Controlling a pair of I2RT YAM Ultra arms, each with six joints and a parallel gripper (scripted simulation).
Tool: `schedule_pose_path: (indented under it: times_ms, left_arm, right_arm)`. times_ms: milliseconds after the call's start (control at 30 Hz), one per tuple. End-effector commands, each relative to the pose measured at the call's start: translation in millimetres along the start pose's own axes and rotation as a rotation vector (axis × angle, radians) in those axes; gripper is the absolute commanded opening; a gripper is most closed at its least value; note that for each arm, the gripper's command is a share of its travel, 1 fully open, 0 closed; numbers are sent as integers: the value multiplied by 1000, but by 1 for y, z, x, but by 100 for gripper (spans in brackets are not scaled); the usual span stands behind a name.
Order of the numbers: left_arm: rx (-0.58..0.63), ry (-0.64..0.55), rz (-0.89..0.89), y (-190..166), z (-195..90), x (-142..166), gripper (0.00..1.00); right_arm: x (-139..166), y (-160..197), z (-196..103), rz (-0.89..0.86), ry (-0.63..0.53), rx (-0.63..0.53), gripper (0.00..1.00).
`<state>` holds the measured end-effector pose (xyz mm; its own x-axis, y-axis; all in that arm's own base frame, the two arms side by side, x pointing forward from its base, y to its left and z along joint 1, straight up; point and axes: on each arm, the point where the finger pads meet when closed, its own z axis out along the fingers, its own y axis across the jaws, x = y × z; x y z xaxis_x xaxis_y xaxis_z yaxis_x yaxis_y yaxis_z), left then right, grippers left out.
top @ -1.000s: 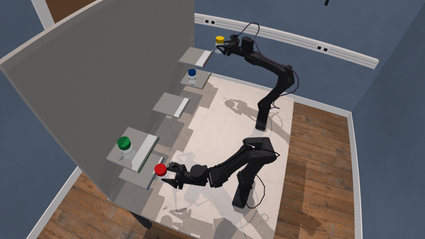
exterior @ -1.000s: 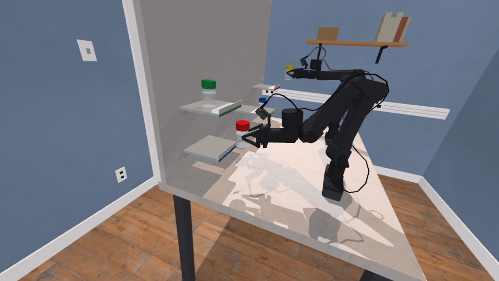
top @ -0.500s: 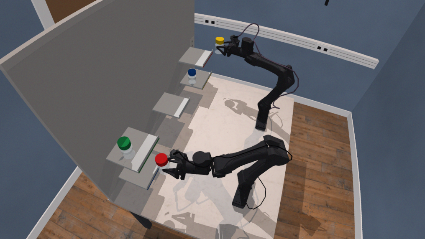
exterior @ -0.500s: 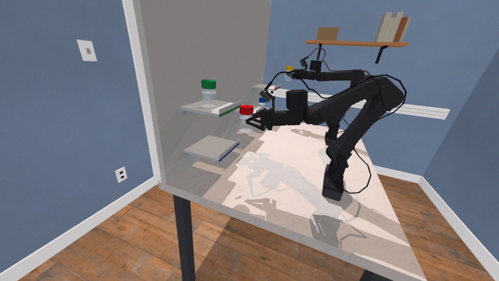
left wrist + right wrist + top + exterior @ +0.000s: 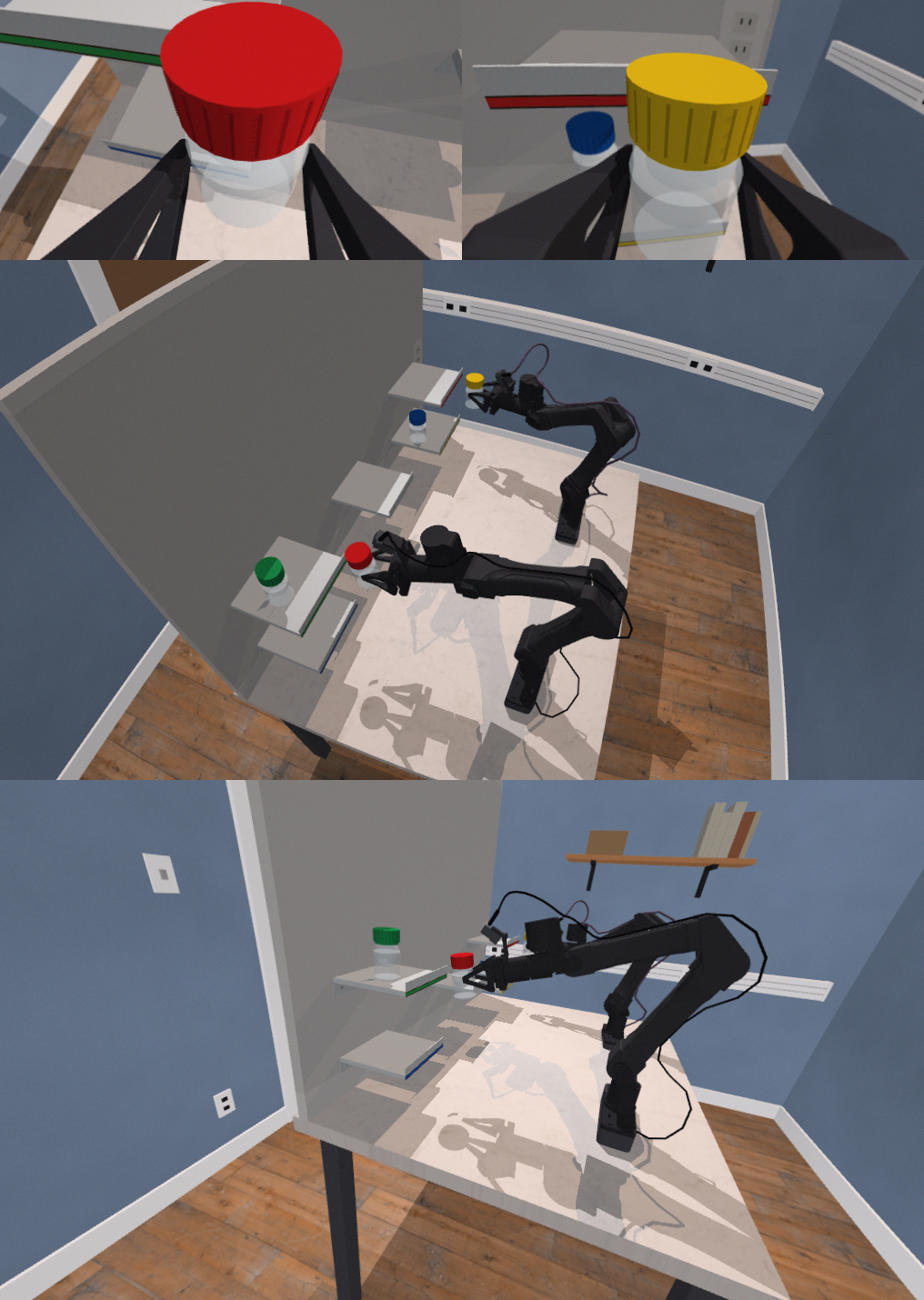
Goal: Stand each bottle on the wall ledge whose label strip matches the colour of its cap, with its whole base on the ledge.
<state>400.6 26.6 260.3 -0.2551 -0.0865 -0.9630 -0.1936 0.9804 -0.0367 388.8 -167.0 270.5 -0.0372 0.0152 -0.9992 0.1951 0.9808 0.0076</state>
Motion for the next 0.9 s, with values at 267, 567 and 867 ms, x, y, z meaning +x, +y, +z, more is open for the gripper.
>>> schedule_pose_path:
  times_ms: [267, 567, 867]
  left_arm:
    - [-61, -168, -93, -163, 4, -69, 50]
    - [5, -149, -41, -270, -34, -17, 50]
    - [47, -139, -6, -283, -32, -6, 50]
  right_arm:
    - [49, -5, 4, -25, -100, -6, 52]
    - [88, -9, 7, -3, -38, 2, 52]
    - [84, -6, 20, -9, -46, 10, 52]
